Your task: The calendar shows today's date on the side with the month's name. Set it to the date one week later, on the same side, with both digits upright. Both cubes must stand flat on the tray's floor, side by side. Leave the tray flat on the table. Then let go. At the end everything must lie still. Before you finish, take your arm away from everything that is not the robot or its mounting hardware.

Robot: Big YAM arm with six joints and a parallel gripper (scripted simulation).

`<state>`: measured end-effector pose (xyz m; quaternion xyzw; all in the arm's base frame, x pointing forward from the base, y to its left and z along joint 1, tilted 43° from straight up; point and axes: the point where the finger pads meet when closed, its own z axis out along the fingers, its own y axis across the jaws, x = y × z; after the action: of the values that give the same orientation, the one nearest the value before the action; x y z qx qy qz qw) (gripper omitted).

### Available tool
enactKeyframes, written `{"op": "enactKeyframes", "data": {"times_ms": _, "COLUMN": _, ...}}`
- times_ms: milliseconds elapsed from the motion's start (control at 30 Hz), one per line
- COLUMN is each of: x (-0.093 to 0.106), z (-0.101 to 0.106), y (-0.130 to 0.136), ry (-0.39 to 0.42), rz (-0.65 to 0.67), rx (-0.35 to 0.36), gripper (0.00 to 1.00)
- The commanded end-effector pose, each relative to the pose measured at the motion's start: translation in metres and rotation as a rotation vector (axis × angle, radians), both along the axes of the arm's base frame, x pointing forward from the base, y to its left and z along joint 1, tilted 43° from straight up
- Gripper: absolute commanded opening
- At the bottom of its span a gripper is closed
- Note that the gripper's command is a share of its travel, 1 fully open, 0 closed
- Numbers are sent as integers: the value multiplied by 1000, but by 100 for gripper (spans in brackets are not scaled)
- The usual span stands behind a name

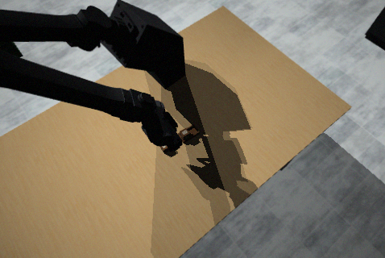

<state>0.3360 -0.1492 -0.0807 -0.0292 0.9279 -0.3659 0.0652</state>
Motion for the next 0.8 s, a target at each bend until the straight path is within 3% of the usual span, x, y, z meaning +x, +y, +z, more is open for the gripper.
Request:
{"op": "enactKeyframes", "data": {"times_ms": 0, "x": -8, "z": 1, "y": 1, "ry": -1, "rz": -26, "rx": 5, "gripper": 45}}
{"op": "enactKeyframes", "data": {"times_ms": 33, "x": -9, "z": -1, "y": 1, "ry": 6, "rz": -26, "rx": 7, "gripper": 100}}
{"op": "enactKeyframes", "data": {"times_ms": 667, "x": -8, "z": -1, "y": 1, "ry": 4, "rz": -25, "rx": 7, "gripper": 100}}
{"op": "enactKeyframes", "data": {"times_ms": 767, "x": 1, "z": -16, "y": 22, "ry": 1, "rz": -9, "rx": 7, "gripper": 100}}
